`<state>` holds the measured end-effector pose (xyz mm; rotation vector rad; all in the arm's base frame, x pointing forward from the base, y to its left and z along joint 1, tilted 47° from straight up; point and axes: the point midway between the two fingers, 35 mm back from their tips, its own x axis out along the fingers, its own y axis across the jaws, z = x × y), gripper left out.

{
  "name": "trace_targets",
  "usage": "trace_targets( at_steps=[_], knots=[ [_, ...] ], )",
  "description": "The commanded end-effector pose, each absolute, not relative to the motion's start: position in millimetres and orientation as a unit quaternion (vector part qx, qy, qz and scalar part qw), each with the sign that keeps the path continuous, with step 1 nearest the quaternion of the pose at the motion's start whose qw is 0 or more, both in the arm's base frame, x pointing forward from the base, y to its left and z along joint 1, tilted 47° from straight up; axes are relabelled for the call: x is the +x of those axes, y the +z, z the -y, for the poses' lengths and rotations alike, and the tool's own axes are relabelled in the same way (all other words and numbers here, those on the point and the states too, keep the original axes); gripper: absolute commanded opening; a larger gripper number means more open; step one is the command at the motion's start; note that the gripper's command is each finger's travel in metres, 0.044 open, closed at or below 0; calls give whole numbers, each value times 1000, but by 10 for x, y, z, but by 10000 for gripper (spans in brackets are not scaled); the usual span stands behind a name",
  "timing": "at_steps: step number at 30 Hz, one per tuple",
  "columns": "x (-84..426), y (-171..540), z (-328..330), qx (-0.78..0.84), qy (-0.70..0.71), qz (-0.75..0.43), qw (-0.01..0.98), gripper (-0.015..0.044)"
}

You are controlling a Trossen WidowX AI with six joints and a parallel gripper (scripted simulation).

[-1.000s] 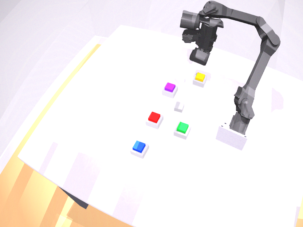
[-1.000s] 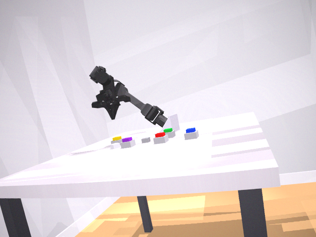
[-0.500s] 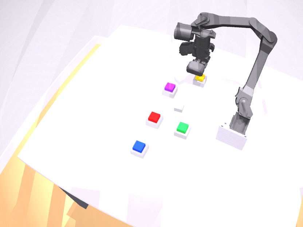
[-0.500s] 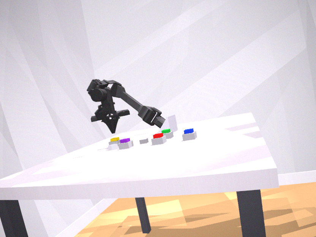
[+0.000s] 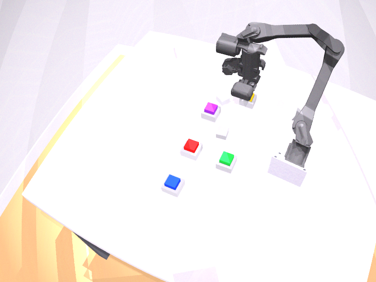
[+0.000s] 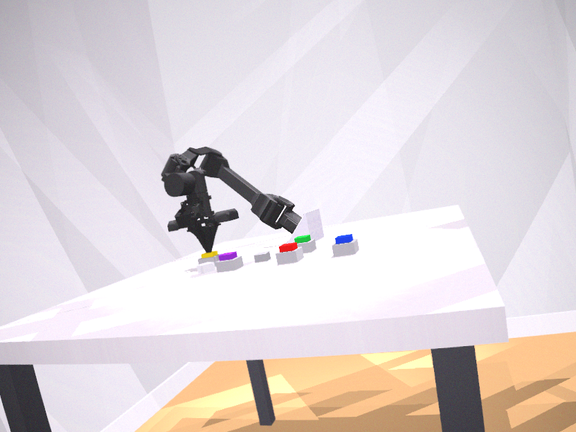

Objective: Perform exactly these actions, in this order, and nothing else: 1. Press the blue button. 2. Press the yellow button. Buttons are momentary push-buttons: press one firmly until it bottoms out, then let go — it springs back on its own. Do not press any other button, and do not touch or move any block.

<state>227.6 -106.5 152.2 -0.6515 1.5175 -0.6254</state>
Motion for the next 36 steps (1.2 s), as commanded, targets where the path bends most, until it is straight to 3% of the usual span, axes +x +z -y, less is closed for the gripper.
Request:
trace_targets(
  at_steps=[1,27,36],
  knots=[
    [2262,1490,1109,-288,-274,-663,634,20],
    [2273,1716,862,-287,-273,-664,634,20],
    [2901,1201,-97,-271,-241,-667,651,256]
  ],
)
